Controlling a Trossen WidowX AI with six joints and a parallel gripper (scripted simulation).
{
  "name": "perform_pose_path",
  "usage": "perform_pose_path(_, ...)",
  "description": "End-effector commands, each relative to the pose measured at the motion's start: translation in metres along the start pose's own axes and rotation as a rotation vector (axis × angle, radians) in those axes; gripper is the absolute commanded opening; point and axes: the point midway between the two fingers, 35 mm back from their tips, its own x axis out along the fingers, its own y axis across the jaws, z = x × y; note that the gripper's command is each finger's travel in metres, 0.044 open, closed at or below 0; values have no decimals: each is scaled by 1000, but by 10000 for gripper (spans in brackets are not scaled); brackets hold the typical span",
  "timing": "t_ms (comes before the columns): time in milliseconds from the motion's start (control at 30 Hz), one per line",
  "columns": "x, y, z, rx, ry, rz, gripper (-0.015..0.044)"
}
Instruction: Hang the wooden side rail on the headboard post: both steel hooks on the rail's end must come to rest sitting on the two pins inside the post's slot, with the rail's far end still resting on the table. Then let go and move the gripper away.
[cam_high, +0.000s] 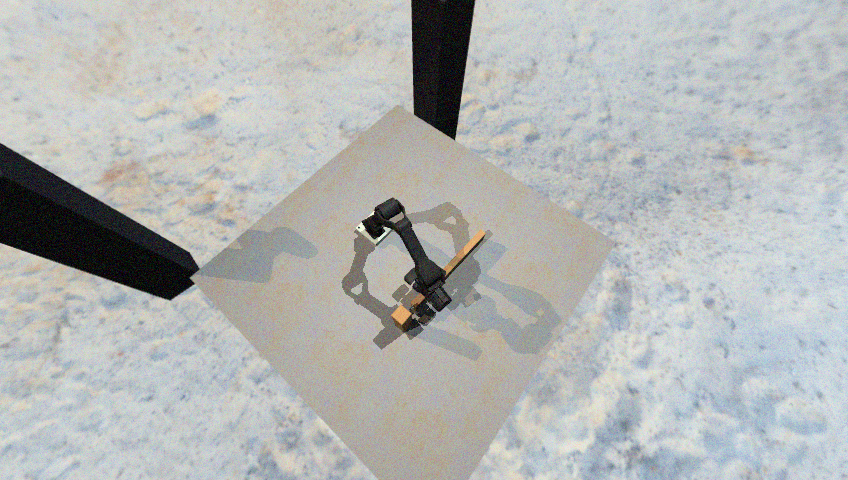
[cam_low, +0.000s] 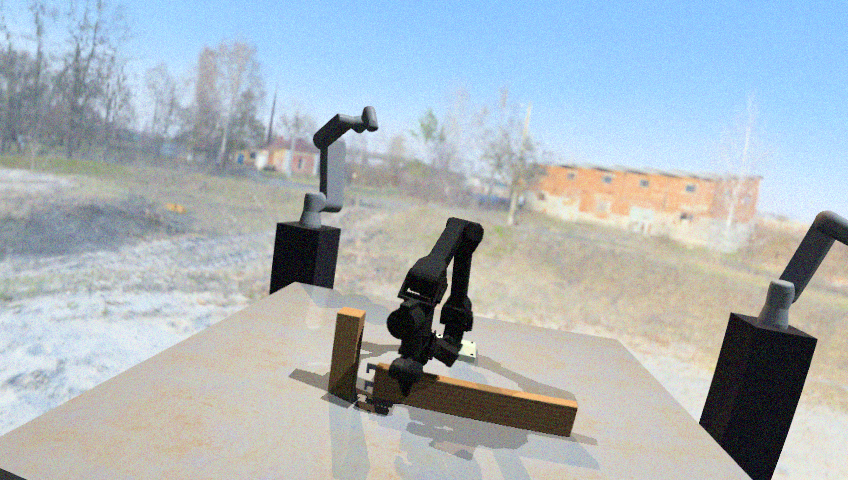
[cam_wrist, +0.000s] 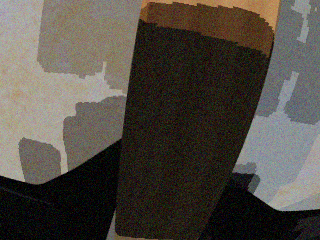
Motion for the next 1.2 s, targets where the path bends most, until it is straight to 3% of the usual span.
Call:
perform_pose_path(0, -6, -3, 0, 5, 0, -16, 0)
perform_pose_path(1167, -12, -3, 0, 5, 0, -16, 0)
